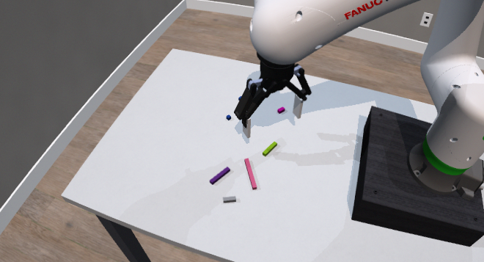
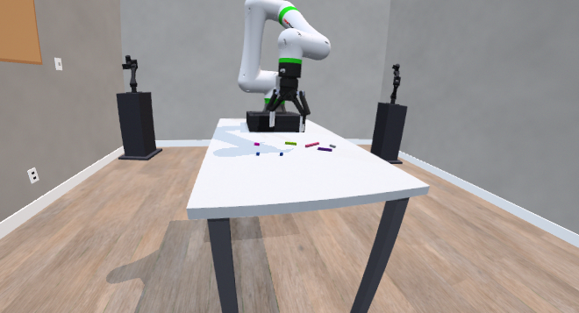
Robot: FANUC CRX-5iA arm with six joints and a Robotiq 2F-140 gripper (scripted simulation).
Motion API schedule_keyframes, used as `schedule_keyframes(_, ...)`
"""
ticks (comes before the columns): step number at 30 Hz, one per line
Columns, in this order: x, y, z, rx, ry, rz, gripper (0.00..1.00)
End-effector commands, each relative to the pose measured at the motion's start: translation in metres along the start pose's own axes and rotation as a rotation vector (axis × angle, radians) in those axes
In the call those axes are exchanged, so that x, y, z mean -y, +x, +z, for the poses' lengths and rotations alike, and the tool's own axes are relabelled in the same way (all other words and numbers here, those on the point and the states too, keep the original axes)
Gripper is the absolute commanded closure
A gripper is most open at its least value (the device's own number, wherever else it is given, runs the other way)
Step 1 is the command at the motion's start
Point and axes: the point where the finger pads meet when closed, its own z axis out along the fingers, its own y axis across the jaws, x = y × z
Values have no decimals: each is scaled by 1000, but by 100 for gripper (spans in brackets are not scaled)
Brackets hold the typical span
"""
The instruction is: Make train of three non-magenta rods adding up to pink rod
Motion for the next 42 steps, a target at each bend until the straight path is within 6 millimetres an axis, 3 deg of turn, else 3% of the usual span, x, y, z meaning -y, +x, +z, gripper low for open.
schedule_keyframes(1,0,0,0,0,0,0,0)
schedule_keyframes(35,0,0,0,0,0,6,0)
schedule_keyframes(42,-7,5,0,0,0,170,0)
